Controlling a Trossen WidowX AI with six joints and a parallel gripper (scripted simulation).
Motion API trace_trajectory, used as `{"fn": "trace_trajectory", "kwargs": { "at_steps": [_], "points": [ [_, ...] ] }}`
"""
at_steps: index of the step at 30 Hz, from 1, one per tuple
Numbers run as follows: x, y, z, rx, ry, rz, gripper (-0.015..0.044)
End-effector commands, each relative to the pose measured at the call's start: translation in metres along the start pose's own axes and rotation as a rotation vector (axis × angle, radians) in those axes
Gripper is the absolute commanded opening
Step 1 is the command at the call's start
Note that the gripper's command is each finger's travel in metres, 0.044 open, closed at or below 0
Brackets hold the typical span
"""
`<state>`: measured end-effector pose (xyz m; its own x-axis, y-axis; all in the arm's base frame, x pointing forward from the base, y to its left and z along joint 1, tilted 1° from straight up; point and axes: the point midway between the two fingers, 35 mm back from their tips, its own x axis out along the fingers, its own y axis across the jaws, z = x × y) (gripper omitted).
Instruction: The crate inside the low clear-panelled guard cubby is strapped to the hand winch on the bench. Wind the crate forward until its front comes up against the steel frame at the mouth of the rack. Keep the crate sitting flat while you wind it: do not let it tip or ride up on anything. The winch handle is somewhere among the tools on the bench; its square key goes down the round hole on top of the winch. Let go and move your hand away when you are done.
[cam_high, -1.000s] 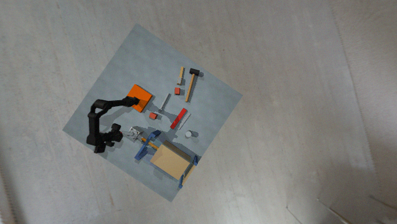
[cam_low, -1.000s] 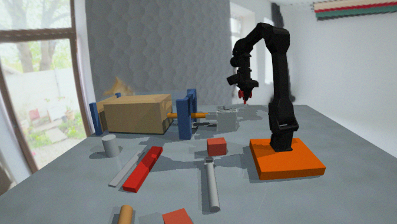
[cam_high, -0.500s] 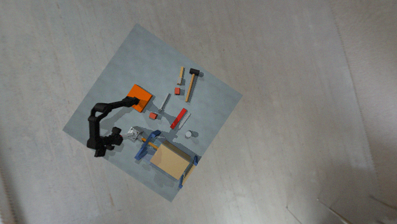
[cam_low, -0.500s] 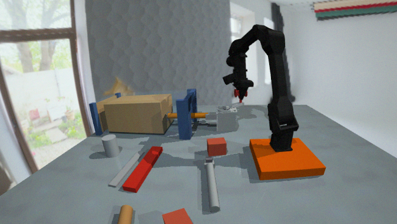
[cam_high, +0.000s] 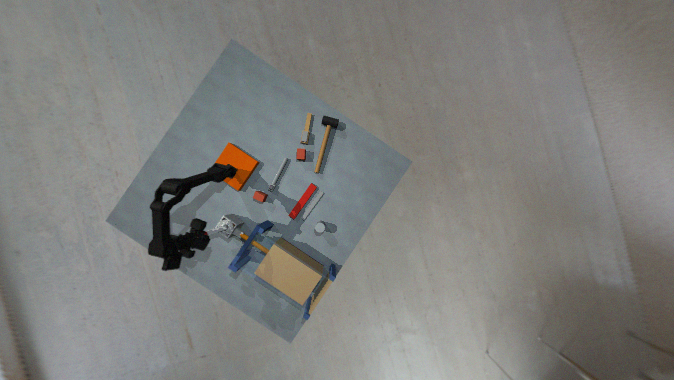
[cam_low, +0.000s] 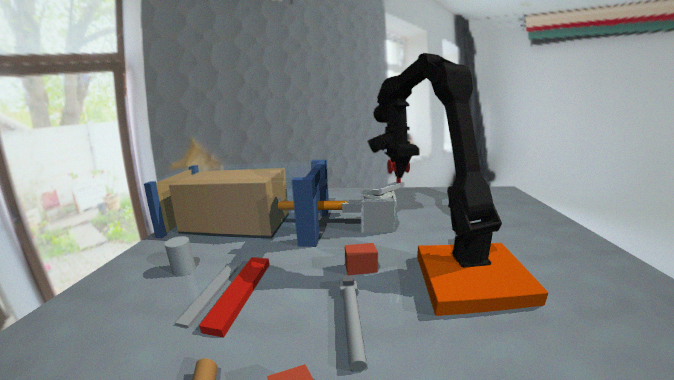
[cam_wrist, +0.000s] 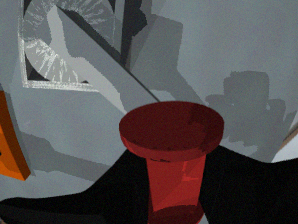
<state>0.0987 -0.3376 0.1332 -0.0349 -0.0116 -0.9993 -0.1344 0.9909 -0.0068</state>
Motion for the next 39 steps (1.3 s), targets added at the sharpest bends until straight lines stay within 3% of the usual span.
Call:
{"fn": "trace_trajectory", "kwargs": {
  "at_steps": [1,39],
  "points": [
    [0.0,-0.014,0.018,-0.016,-0.025,-0.028,0.0],
    [-0.002,-0.033,0.068,-0.015,-0.029,-0.029,0.0]
  ]
}}
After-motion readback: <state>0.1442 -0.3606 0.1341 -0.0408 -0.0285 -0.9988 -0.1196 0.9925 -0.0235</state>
